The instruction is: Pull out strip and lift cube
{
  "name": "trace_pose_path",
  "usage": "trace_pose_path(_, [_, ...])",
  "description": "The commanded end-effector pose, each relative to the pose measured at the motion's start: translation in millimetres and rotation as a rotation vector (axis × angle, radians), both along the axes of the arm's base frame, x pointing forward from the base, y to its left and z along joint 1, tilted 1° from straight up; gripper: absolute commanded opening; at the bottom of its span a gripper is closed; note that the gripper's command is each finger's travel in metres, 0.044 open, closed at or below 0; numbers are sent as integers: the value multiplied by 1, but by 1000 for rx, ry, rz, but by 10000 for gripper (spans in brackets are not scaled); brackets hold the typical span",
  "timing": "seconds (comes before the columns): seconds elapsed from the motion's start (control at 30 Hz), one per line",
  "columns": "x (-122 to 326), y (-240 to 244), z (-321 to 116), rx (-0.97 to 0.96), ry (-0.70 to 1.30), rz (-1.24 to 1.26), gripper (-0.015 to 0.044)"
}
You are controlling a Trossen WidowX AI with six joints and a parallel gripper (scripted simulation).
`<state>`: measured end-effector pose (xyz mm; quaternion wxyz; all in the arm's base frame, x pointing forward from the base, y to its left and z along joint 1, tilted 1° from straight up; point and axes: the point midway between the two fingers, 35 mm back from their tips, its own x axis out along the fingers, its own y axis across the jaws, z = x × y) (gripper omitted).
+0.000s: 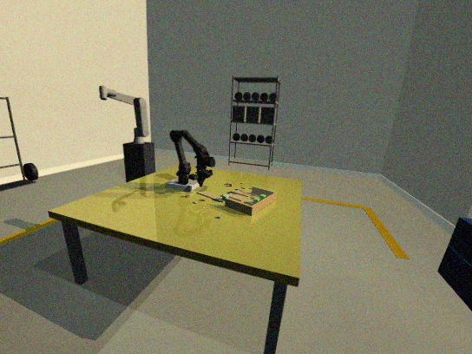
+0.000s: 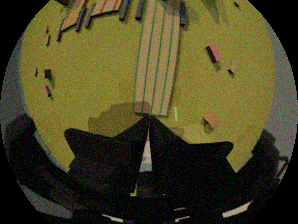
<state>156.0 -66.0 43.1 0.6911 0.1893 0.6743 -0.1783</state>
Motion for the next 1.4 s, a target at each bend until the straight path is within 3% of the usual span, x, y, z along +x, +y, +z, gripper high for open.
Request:
trace_pose_path(0.0, [4, -3, 2, 2, 8, 25, 53])
trace_pose_path(0.5, [55, -33, 6, -2, 4, 80, 440])
trace_pose_path(1.37, [144, -81, 18, -6, -3, 80, 440])
